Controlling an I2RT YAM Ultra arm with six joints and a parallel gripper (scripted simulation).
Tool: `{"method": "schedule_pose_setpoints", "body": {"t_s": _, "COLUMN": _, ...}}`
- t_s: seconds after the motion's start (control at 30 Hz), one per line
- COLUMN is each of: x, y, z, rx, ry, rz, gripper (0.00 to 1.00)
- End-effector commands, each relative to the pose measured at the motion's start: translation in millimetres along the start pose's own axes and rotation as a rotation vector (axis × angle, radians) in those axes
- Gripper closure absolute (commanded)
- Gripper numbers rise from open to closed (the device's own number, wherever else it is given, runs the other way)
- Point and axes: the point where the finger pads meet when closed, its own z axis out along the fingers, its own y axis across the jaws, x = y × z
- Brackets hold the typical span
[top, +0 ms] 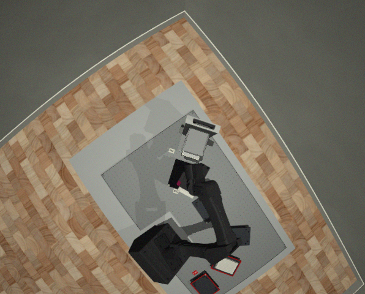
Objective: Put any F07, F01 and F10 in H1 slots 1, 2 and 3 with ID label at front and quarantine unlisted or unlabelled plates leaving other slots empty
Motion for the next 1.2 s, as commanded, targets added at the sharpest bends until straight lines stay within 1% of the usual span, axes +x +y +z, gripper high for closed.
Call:
{"method": "schedule_pose_setpoints", "body": {"t_s": 0.0, "x": -2, "y": -8, "z": -5.4, "rx": -0.015, "ry": -0.013, "rz": 0.066, "gripper": 0.14}}
{"method": "schedule_pose_setpoints", "body": {"t_s": 0.1, "x": -3, "y": -18, "z": -5.2, "rx": -0.015, "ry": -0.013, "rz": 0.116, "gripper": 0.14}}
{"method": "schedule_pose_setpoints", "body": {"t_s": 0.17, "x": -3, "y": -18, "z": -5.2, "rx": -0.015, "ry": -0.013, "rz": 0.116, "gripper": 0.14}}
{"method": "schedule_pose_setpoints", "body": {"t_s": 0.63, "x": -4, "y": -65, "z": -4.8, "rx": -0.015, "ry": -0.012, "rz": 0.349, "gripper": 0.14}}
{"method": "schedule_pose_setpoints", "body": {"t_s": 0.73, "x": -4, "y": -68, "z": -4.8, "rx": -0.015, "ry": -0.013, "rz": 0.349, "gripper": 0.14}}
{"method": "schedule_pose_setpoints", "body": {"t_s": 1.17, "x": -5, "y": -112, "z": -4.6, "rx": -0.014, "ry": -0.014, "rz": 0.349, "gripper": 0.14}}
